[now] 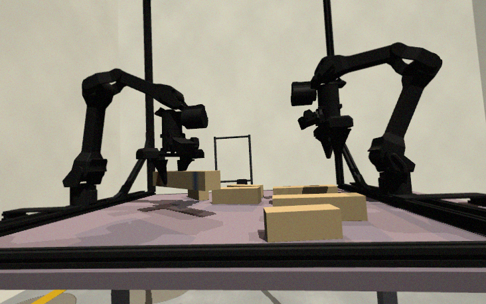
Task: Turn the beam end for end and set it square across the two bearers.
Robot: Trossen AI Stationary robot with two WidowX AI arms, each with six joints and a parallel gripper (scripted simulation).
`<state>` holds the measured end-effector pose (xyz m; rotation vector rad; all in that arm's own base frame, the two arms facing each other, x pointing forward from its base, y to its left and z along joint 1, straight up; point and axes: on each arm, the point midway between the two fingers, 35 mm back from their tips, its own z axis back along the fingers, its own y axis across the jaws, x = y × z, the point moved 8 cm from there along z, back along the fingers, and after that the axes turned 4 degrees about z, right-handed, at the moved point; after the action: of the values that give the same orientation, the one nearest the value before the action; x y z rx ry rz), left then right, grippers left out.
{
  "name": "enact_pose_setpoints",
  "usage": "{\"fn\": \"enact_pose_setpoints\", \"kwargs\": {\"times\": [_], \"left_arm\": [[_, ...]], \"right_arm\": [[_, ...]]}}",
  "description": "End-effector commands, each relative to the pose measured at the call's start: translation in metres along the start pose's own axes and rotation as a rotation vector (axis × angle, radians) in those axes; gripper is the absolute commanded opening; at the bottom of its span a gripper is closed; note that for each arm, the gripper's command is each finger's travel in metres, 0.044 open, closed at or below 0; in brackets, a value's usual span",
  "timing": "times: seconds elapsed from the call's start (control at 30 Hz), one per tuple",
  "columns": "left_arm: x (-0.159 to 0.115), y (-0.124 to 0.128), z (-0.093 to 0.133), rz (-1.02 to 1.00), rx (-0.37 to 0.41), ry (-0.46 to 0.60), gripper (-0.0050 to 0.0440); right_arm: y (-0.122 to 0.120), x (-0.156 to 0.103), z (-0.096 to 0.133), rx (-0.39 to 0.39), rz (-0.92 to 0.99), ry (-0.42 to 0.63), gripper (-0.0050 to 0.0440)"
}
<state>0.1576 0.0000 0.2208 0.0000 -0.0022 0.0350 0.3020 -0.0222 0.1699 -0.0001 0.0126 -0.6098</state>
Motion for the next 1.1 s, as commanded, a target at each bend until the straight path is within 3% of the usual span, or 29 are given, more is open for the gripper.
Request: {"fn": "enact_pose_setpoints", "kwargs": {"times": [0.0, 1.07], "left_arm": [[0.0, 0.0, 0.0, -0.004, 0.0, 0.002, 0.044], [0.0, 0.0, 0.0, -0.004, 0.0, 0.002, 0.044]], "right_arm": [[0.002, 0.006, 0.002, 0.004, 0.046, -0.012, 0.0], [0.009, 0.027, 0.003, 0.002, 0.361, -0.012, 0.0]]}}
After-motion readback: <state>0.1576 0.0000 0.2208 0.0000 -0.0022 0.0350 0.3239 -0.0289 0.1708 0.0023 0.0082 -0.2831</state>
